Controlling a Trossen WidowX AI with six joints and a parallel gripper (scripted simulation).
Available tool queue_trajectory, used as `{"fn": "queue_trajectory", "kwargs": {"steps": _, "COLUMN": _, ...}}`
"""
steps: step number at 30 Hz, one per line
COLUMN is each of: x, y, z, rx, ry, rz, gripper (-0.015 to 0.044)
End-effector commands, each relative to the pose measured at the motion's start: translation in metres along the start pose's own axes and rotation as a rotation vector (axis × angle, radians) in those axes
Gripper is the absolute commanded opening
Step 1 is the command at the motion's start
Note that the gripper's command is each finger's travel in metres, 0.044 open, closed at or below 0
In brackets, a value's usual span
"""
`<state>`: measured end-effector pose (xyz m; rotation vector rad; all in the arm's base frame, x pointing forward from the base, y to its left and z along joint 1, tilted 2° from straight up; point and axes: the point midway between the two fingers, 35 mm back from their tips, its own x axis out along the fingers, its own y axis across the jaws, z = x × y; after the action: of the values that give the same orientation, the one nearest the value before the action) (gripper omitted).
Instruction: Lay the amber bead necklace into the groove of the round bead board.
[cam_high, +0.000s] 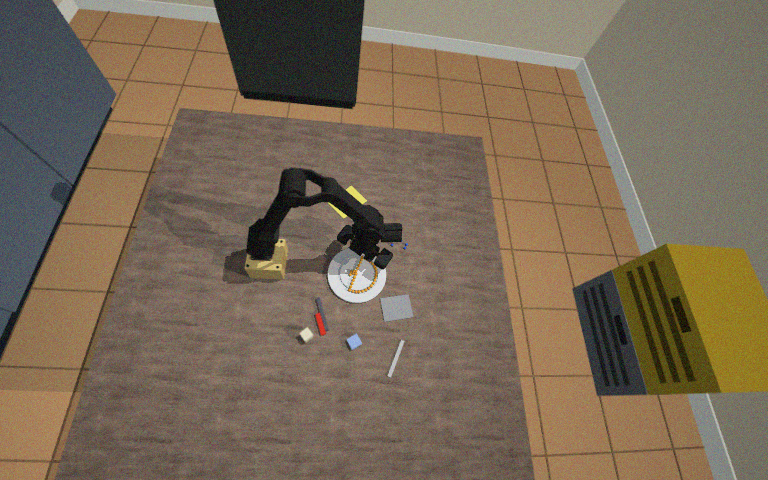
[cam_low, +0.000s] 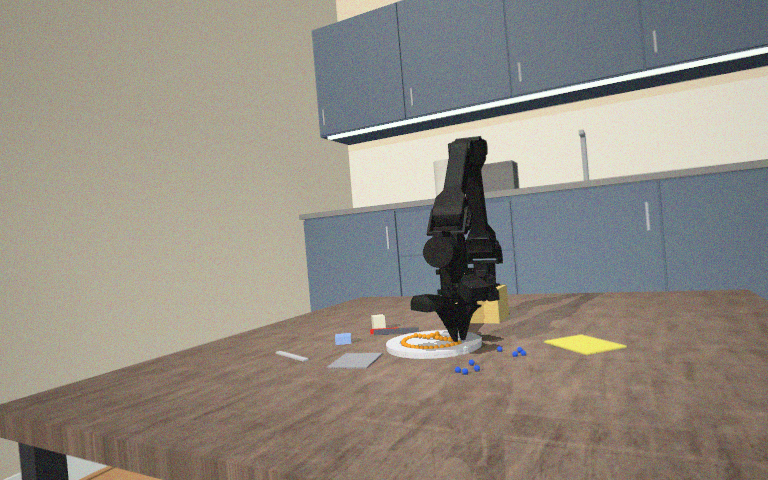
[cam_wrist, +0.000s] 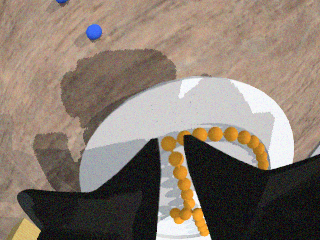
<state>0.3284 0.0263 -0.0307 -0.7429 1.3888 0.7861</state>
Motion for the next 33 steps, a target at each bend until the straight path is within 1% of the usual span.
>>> {"fn": "queue_trajectory", "kwargs": {"steps": 1, "x": -0.0002, "y": -0.0002, "z": 0.0001, "rx": 0.0, "ry": 0.0, "rz": -0.001, "gripper": 0.0157}}
{"fn": "queue_trajectory", "kwargs": {"steps": 12, "x": -0.002, "y": 0.0008, "z": -0.0006, "rx": 0.001, "ry": 0.003, "rz": 0.004, "gripper": 0.044}}
{"fn": "queue_trajectory", "kwargs": {"steps": 33, "x": -0.0053, "y": 0.0008, "z": -0.0006, "rx": 0.004, "ry": 0.005, "rz": 0.006, "gripper": 0.044}}
